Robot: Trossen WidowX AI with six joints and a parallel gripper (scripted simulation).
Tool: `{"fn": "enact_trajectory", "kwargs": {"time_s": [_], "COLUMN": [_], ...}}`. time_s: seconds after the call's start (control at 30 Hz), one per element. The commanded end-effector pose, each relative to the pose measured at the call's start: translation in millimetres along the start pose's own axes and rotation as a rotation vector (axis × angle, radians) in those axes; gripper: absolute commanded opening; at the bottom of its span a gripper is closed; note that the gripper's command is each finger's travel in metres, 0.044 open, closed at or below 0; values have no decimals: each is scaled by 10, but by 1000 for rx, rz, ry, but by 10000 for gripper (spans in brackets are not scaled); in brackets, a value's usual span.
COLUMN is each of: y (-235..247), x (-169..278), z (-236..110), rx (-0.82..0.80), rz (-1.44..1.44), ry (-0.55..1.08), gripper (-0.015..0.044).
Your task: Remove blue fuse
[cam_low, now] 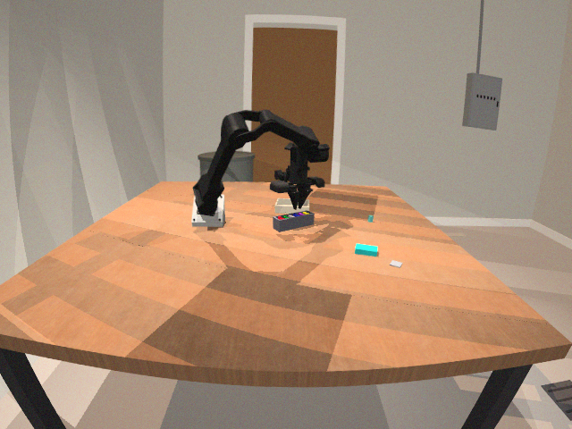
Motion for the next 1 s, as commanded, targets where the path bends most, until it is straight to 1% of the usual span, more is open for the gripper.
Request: {"fn": "enact_trajectory", "kwargs": {"time_s": [0.0, 0.33, 0.97], "y": [10, 15, 15], "x": [-13, -6, -5], "z": [60, 155, 202], "rx": [-5, -5, -5], "rz": [-10, -10, -10], "ry": [3, 4, 4], "gripper": [74, 74, 74]}}
Point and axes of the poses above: the point midway between the two fingers, 35 mm back from their tips, its own z axis out along the fingers, its own y axis across the jaws, x = y × z, the point moved 7 cm from there along -z, back along the fingers, and after that the axes turned 5 degrees about -z, right-handed, at the moved point
